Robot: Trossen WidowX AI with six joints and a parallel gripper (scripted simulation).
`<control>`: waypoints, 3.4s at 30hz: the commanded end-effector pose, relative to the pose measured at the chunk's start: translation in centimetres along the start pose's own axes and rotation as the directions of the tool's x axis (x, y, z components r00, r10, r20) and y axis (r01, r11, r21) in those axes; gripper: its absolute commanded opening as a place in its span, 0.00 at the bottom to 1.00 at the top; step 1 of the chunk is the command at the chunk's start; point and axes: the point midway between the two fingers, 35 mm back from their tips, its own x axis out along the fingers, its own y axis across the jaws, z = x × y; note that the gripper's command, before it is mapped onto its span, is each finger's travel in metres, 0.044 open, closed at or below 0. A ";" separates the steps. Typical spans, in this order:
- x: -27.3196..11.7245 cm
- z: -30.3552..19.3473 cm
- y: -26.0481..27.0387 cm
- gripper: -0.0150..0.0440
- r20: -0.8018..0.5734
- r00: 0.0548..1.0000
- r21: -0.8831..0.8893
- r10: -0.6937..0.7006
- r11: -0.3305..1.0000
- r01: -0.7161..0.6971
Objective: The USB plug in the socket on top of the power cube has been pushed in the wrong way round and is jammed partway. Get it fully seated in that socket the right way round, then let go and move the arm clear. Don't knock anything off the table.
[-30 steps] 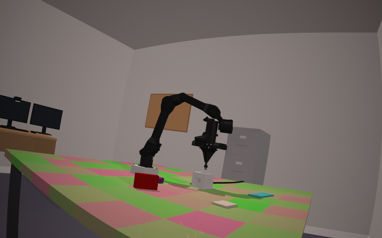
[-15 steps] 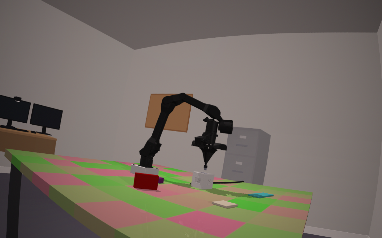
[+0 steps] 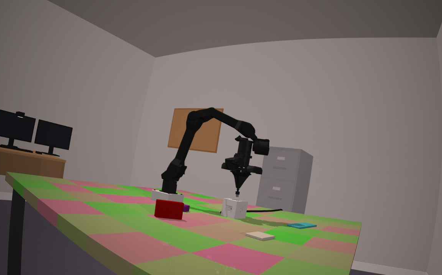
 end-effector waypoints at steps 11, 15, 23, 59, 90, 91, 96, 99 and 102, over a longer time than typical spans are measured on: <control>0.3 0.1 0.0 0.25 0.010 1.000 -0.011 0.001 1.000 -0.001; 0.3 0.2 0.0 0.25 0.012 1.000 -0.013 0.001 1.000 -0.001; 0.4 0.2 0.0 0.25 0.016 1.000 -0.015 0.001 1.000 -0.001; 0.8 0.3 0.0 0.25 0.022 1.000 -0.019 0.001 1.000 -0.001; 1.2 0.3 0.0 0.25 0.022 1.000 -0.019 0.001 1.000 -0.001; 1.2 0.3 0.0 0.25 0.022 1.000 -0.019 0.001 1.000 -0.001; 1.3 0.3 0.0 0.25 0.022 1.000 -0.019 0.001 1.000 -0.001; 1.3 0.3 0.0 0.25 0.022 1.000 -0.019 0.001 1.000 -0.001; 1.4 0.3 0.0 0.25 0.022 1.000 -0.019 0.001 1.000 -0.001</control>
